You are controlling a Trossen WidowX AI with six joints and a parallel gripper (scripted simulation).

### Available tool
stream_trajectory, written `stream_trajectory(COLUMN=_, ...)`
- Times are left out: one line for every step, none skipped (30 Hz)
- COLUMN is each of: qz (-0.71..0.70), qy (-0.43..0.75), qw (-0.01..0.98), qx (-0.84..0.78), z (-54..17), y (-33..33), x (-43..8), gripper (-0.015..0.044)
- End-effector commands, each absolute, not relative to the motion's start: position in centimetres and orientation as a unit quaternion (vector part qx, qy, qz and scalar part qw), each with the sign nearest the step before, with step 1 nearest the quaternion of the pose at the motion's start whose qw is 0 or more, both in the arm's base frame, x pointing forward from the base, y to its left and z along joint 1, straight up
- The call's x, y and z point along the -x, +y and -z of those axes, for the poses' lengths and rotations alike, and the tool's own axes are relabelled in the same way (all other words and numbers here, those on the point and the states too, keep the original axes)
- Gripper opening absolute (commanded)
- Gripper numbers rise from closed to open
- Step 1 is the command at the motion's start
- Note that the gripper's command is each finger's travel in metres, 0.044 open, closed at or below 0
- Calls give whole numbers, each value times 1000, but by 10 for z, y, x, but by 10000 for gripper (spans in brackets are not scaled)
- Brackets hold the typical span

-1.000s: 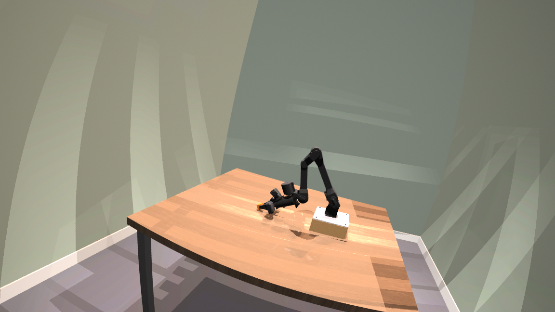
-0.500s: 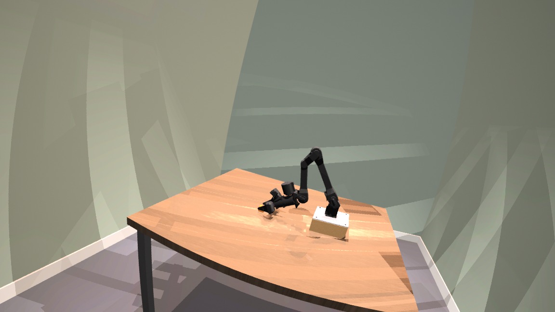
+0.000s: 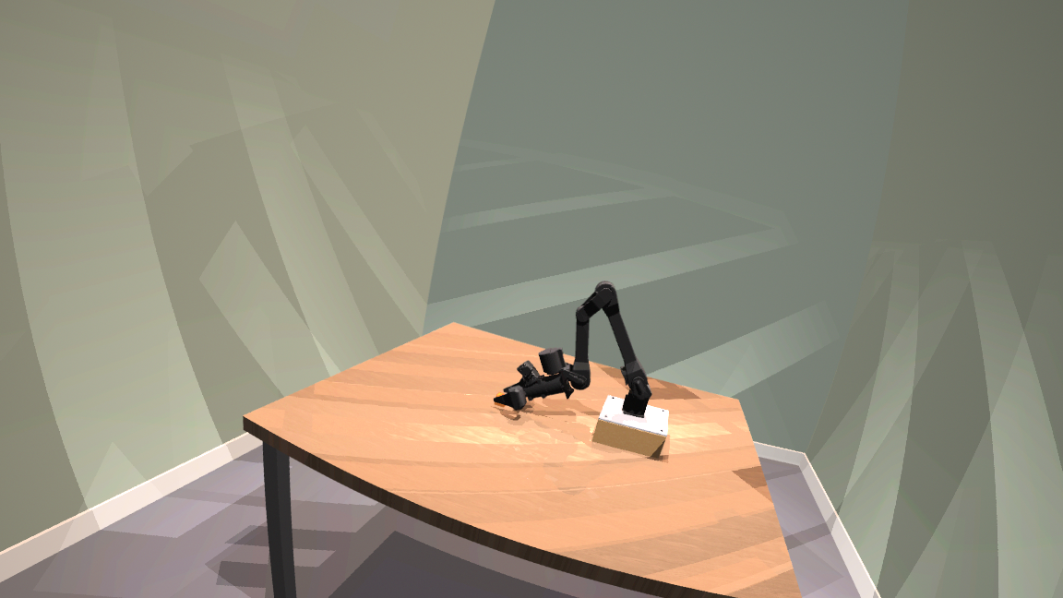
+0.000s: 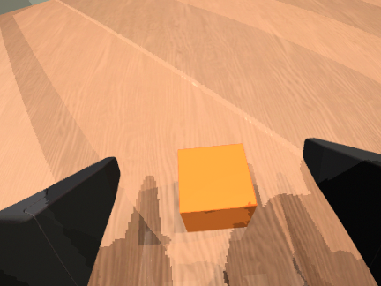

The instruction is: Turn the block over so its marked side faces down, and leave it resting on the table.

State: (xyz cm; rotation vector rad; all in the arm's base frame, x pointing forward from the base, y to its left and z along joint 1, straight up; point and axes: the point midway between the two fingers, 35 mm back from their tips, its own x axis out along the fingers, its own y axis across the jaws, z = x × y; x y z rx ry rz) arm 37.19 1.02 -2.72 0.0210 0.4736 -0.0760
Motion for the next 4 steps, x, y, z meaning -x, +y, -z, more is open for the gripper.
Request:
stream_trajectory(qz=39, qy=233, qw=972, qx=-8, z=27, y=10, x=-372, gripper=440)
stream_trajectory(qz=39, qy=233, qw=972, qx=-8, z=27, y=10, x=-372, gripper=440)
stream_trajectory(qz=39, qy=233, qw=972, qx=-8, z=27, y=10, x=-372, gripper=440)
stream_trajectory(qz=39, qy=233, qw=972, qx=-8, z=27, y=10, x=-372, gripper=440)
